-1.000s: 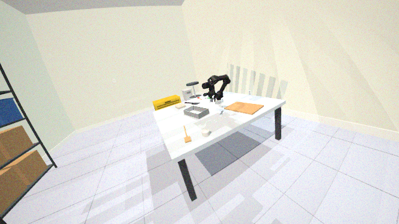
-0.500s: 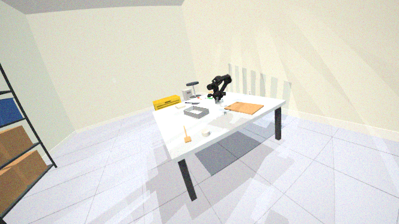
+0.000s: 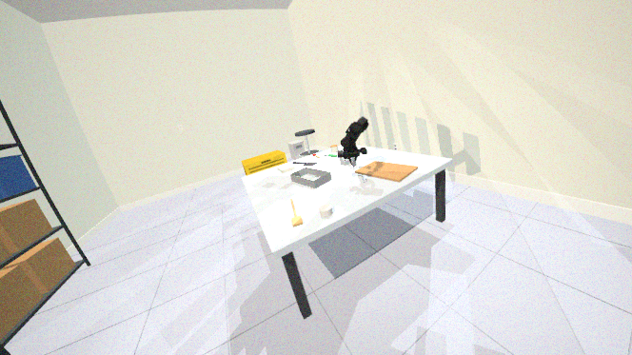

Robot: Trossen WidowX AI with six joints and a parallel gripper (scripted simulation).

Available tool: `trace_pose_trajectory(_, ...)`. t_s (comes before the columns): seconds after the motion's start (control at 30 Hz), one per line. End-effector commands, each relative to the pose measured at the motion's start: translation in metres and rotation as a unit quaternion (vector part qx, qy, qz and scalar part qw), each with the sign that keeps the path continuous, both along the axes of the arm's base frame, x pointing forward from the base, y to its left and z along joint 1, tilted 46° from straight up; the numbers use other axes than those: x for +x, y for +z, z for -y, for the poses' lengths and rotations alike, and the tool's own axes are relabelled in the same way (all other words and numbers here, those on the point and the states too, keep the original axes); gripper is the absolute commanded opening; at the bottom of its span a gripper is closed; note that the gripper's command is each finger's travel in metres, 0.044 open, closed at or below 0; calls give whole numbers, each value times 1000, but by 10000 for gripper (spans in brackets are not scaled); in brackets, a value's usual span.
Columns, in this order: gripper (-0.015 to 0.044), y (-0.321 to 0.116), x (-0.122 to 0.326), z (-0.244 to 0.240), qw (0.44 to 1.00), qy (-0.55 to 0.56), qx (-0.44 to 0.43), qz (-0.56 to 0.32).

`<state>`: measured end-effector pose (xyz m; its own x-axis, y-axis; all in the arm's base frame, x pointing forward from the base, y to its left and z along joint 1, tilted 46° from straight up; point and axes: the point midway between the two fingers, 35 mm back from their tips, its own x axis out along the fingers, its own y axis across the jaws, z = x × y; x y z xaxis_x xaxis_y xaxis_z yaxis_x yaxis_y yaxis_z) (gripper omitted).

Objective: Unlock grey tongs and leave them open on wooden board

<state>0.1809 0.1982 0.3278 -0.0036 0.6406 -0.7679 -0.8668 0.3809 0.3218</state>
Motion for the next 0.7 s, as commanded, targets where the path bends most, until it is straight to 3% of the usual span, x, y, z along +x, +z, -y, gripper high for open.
trace_pose_trajectory(0.0,-150,3,-12,-3,1000,10,-8,12)
trace_pose_trajectory(0.67,-150,7,-74,-24,993,83,-49,68)
